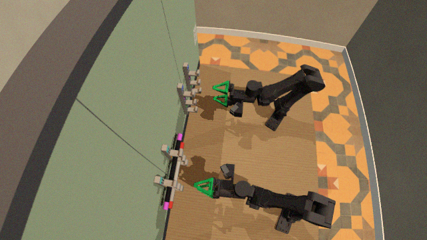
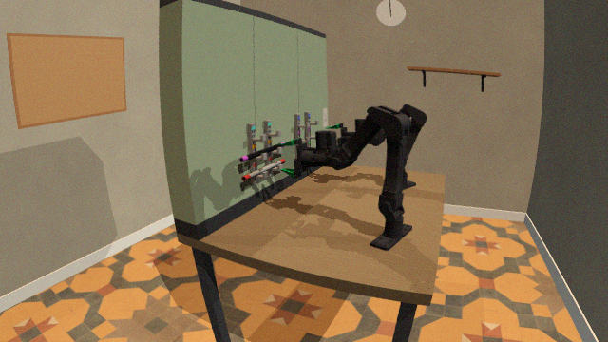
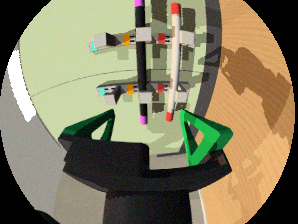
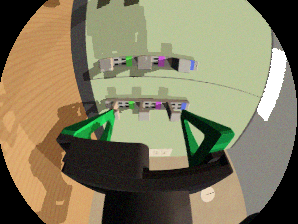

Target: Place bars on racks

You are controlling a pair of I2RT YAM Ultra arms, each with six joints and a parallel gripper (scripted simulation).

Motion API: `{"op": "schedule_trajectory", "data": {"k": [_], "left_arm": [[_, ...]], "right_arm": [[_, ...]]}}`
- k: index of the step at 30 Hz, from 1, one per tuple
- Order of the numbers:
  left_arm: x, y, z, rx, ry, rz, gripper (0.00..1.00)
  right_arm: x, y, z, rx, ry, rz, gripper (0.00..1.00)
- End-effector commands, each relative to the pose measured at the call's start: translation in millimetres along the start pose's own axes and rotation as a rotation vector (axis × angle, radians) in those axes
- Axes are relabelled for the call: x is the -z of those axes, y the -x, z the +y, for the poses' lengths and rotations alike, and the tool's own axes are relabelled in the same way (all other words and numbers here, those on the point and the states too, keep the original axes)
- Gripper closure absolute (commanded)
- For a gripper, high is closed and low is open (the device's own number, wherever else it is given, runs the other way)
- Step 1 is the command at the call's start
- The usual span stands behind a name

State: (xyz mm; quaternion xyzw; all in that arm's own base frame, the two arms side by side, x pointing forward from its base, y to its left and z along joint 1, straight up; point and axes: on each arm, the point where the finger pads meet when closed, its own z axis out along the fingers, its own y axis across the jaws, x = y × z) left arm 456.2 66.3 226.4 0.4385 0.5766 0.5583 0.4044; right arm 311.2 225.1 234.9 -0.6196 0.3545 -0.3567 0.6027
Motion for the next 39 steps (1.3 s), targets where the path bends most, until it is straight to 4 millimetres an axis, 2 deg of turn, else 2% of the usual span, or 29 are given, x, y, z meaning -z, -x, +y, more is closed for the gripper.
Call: {"op": "schedule_trajectory", "data": {"k": [1,25,39], "left_arm": [[-2.7,-5.6,27.3,0.023,0.05,-0.009,0.0],[-13.6,-37.5,35.2,0.023,0.05,-0.009,0.0],[-19.9,-54.7,31.6,0.023,0.05,-0.009,0.0]], "right_arm": [[3.9,-3.3,-7.2,-0.015,-0.019,0.002,0.0],[3.9,-3.3,-7.2,-0.015,-0.019,0.002,0.0],[3.9,-3.3,-7.2,-0.015,-0.019,0.002,0.0]]}}
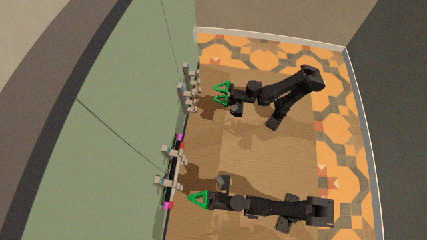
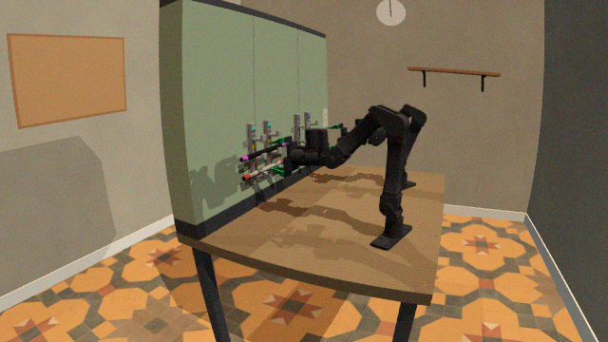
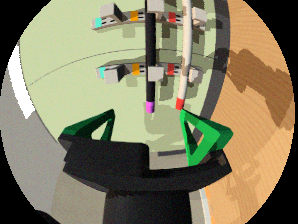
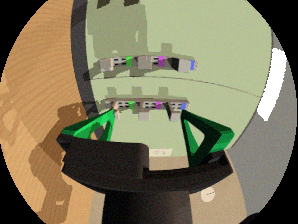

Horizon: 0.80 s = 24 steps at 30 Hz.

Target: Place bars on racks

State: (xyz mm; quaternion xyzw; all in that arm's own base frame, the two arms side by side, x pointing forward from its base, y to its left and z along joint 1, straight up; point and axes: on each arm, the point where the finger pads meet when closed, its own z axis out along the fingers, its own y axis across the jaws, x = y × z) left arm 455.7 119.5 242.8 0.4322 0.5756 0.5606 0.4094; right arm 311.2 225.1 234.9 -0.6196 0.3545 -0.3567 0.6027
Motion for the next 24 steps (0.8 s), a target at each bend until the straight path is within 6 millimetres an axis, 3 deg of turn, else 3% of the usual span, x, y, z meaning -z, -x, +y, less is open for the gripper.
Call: {"op": "schedule_trajectory", "data": {"k": [1,24], "left_arm": [[-6.6,-4.6,15.4,0.013,0.037,-0.011,0.0],[-16.5,-29.1,8.3,0.013,0.037,-0.011,0.0]], "right_arm": [[3.9,-3.3,-7.2,-0.015,-0.019,0.002,0.0],[3.9,-3.3,-7.2,-0.015,-0.019,0.002,0.0]]}}
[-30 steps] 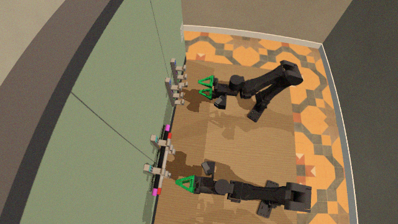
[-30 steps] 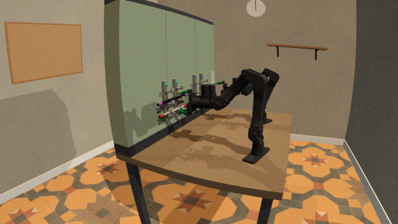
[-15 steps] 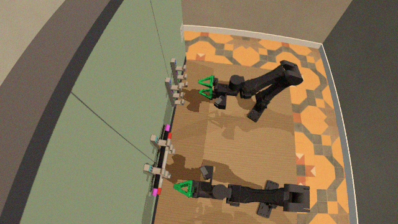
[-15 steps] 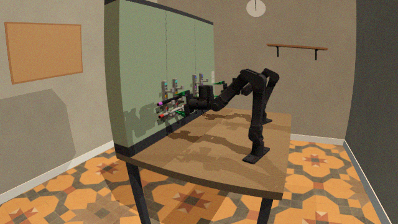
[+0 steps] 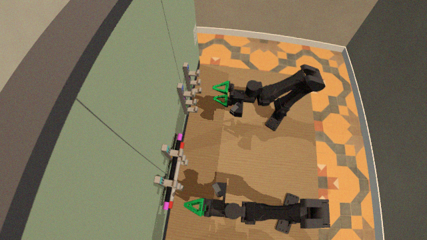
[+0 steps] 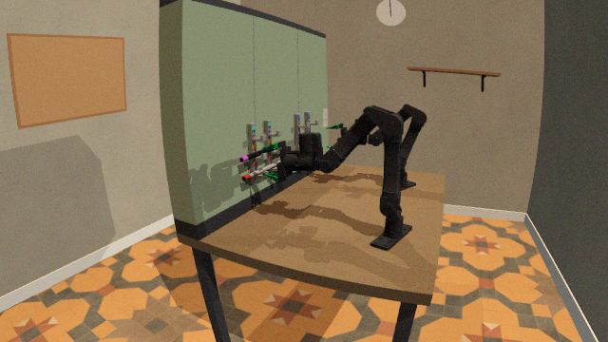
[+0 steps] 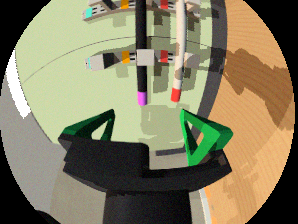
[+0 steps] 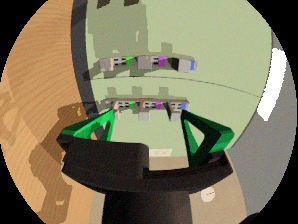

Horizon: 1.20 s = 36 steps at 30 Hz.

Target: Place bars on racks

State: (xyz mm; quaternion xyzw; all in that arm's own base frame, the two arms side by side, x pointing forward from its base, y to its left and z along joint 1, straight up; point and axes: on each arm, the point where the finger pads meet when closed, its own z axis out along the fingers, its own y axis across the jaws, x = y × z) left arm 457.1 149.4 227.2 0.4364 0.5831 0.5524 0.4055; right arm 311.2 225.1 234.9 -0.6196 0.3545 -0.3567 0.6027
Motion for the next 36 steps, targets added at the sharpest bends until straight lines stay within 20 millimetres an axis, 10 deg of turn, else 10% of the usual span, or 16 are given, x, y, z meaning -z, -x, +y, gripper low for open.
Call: {"op": "schedule_trajectory", "data": {"k": [1,36], "left_arm": [[-5.6,-1.1,24.5,0.009,0.061,-0.01,0.0],[-8.7,-4.3,19.4,0.009,0.061,-0.01,0.0]], "right_arm": [[3.9,-3.3,-7.2,-0.015,-0.019,0.002,0.0],[3.9,-3.3,-7.2,-0.015,-0.019,0.002,0.0]]}}
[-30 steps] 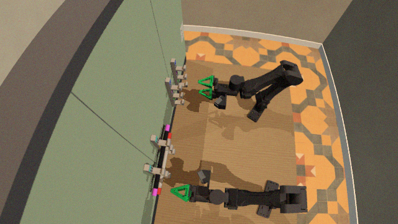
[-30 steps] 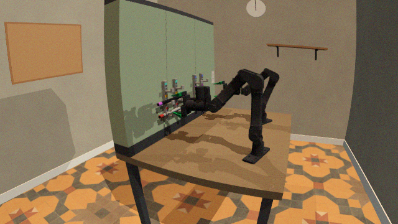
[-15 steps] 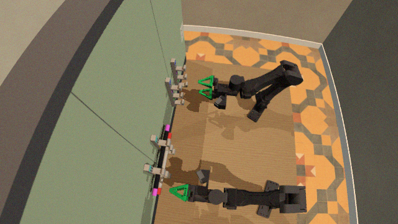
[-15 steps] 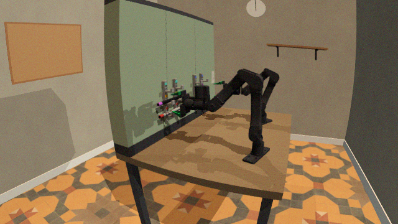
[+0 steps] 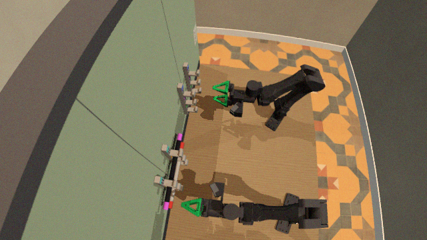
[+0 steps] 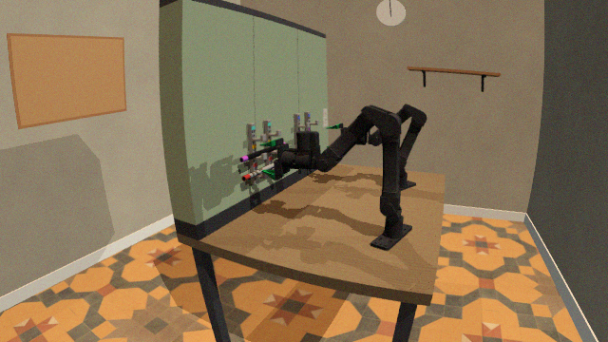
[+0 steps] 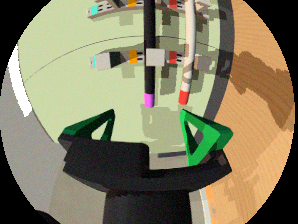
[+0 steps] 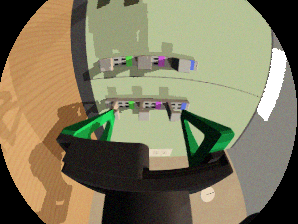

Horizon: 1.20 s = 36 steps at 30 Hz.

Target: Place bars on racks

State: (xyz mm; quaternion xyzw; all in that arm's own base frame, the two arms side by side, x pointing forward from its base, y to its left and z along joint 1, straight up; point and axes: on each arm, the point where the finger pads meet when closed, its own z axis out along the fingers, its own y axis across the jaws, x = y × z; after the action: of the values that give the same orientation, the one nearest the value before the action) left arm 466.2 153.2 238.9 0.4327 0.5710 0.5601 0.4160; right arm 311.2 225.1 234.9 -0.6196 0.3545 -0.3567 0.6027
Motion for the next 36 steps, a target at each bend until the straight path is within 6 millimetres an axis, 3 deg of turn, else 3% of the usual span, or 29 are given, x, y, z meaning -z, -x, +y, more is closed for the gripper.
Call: {"op": "schedule_trajectory", "data": {"k": [1,30,36], "left_arm": [[0.4,-3.2,6.7,0.009,0.027,0.001,0.0],[5.4,-2.4,-3.7,0.009,0.027,0.001,0.0],[-3.4,-2.3,-3.9,0.009,0.027,0.001,0.0]], "right_arm": [[3.9,-3.3,-7.2,-0.015,-0.019,0.002,0.0],[3.9,-3.3,-7.2,-0.015,-0.019,0.002,0.0],[3.9,-3.3,-7.2,-0.015,-0.019,0.002,0.0]]}}
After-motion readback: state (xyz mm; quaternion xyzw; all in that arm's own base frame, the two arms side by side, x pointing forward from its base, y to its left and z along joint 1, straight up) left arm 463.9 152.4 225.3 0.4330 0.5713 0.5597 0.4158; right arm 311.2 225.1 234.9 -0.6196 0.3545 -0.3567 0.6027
